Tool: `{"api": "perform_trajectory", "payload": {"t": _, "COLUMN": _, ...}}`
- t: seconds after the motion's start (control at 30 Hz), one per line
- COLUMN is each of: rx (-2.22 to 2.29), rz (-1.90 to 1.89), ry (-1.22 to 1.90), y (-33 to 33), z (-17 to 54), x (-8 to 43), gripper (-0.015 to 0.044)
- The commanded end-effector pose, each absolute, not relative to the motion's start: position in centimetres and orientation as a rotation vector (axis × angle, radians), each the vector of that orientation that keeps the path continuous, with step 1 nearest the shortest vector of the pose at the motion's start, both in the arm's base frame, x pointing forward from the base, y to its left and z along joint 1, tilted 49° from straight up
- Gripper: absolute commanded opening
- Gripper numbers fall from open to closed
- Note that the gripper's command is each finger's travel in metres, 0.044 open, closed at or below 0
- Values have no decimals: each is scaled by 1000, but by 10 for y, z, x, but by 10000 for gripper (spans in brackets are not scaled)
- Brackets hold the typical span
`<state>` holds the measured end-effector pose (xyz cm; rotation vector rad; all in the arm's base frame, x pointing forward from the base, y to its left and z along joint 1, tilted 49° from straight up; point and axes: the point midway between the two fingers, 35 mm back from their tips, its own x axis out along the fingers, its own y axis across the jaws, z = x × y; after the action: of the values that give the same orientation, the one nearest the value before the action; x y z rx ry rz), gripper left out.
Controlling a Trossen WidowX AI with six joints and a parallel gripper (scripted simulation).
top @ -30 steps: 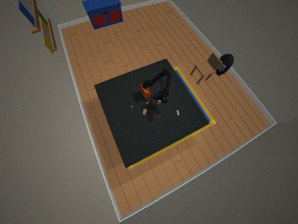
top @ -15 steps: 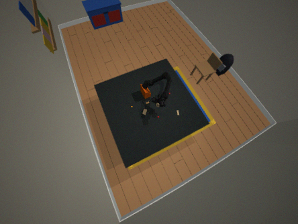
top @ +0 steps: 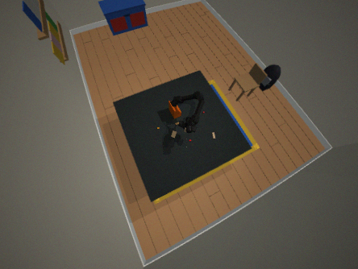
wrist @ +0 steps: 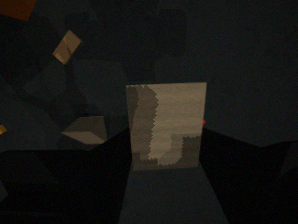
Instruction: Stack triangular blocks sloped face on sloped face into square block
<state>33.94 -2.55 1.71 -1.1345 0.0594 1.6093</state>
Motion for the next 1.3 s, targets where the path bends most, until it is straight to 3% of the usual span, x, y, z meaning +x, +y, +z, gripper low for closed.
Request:
{"api": "perform_trajectory", "payload": {"t": 0.0, "rx": -1145, "rz": 1610, "ry": 61, "y": -45, "z": 5, "x": 346, "gripper": 0}}
{"api": "perform_trajectory", "payload": {"t": 1.27, "rx": -1129, "rz": 1611, "ry": 35, "y": -164, "z": -105, "x": 329, "gripper": 0}}
